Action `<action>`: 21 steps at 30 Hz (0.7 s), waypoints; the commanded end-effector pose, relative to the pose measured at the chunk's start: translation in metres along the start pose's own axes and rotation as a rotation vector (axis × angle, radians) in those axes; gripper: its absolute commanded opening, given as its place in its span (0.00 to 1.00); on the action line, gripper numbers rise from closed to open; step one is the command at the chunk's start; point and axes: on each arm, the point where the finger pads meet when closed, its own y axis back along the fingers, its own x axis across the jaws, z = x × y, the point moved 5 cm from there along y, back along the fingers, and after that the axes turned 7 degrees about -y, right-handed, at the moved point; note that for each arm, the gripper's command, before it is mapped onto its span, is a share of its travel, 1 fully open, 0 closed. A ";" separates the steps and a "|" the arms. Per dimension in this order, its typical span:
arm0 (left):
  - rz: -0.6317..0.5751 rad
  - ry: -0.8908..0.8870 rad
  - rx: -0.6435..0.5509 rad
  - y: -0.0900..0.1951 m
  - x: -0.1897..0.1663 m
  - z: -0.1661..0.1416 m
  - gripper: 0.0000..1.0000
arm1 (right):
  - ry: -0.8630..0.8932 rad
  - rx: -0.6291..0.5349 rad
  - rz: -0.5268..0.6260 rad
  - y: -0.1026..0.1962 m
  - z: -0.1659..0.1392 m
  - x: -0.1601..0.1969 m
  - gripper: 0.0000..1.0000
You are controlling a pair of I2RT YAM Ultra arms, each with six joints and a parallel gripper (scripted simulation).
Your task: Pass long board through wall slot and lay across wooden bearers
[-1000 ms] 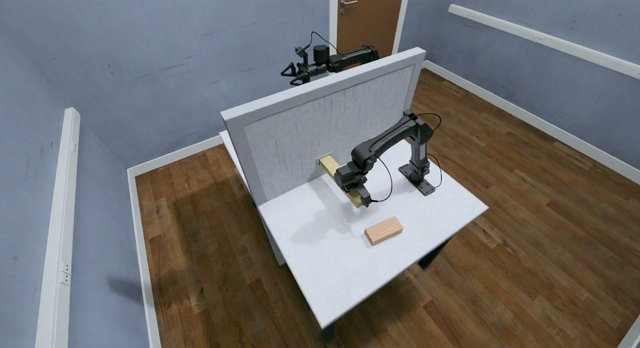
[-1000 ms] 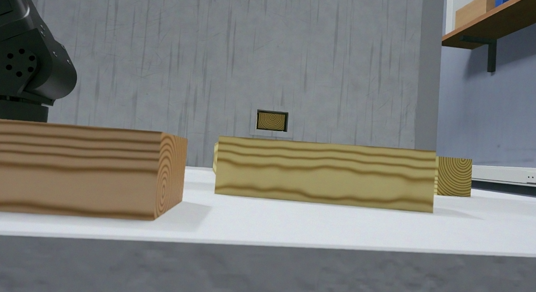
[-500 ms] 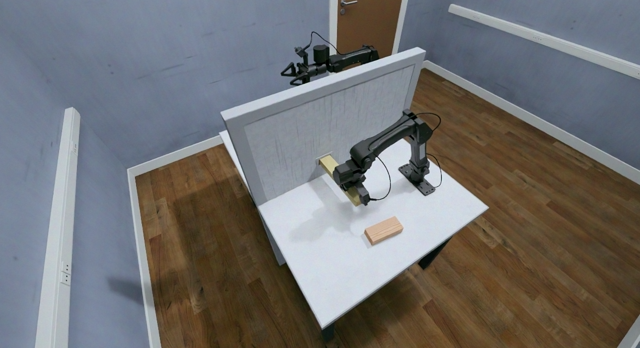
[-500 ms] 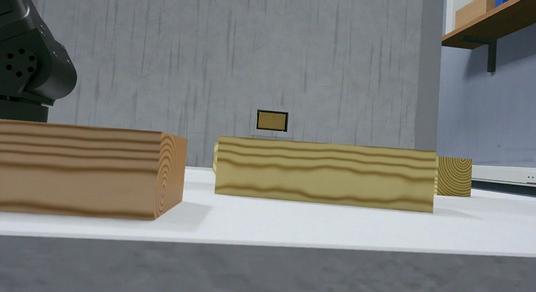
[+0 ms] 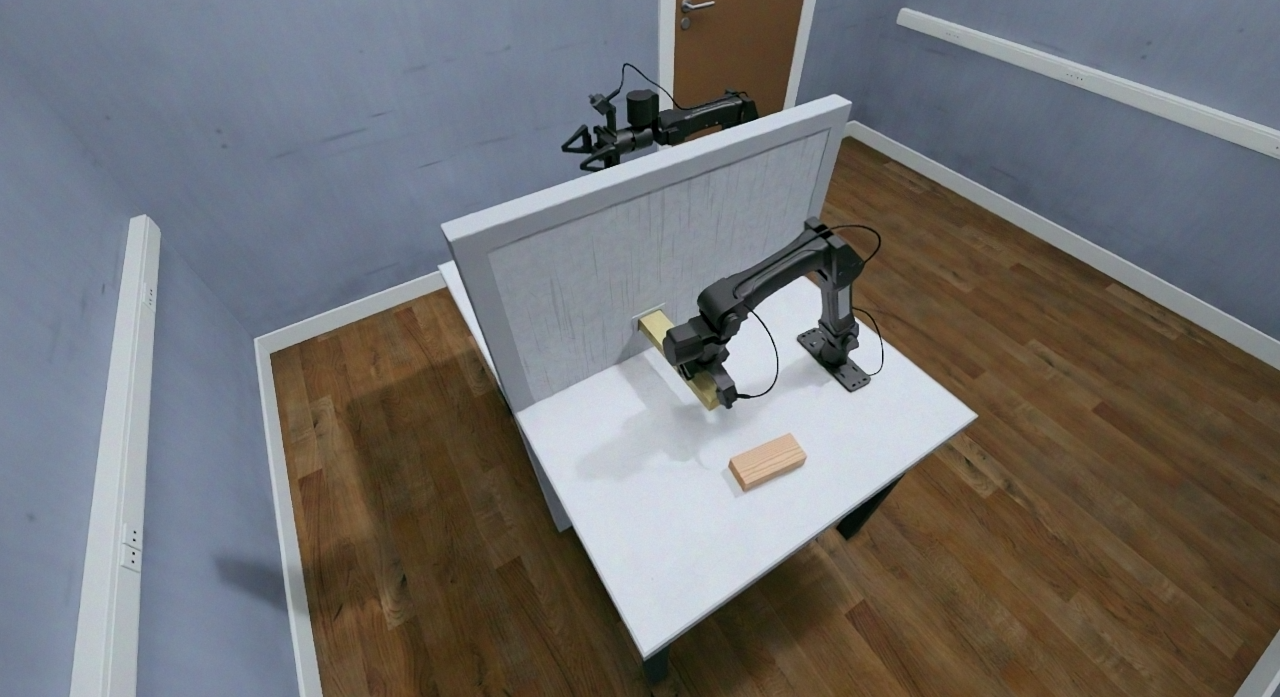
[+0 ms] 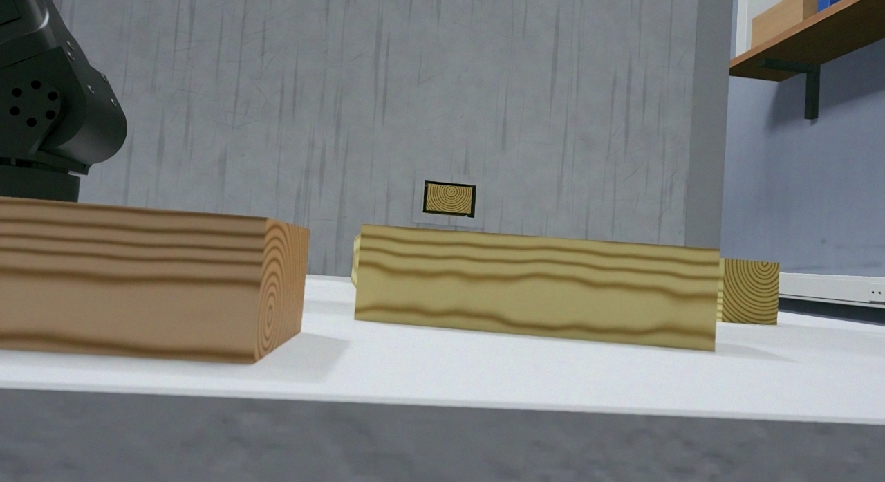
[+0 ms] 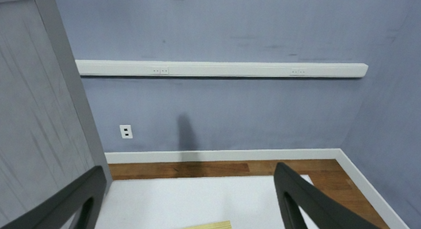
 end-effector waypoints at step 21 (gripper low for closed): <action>-0.051 -0.019 0.036 0.004 -0.013 -0.026 0.00 | 0.000 0.005 0.015 0.003 0.001 0.004 1.00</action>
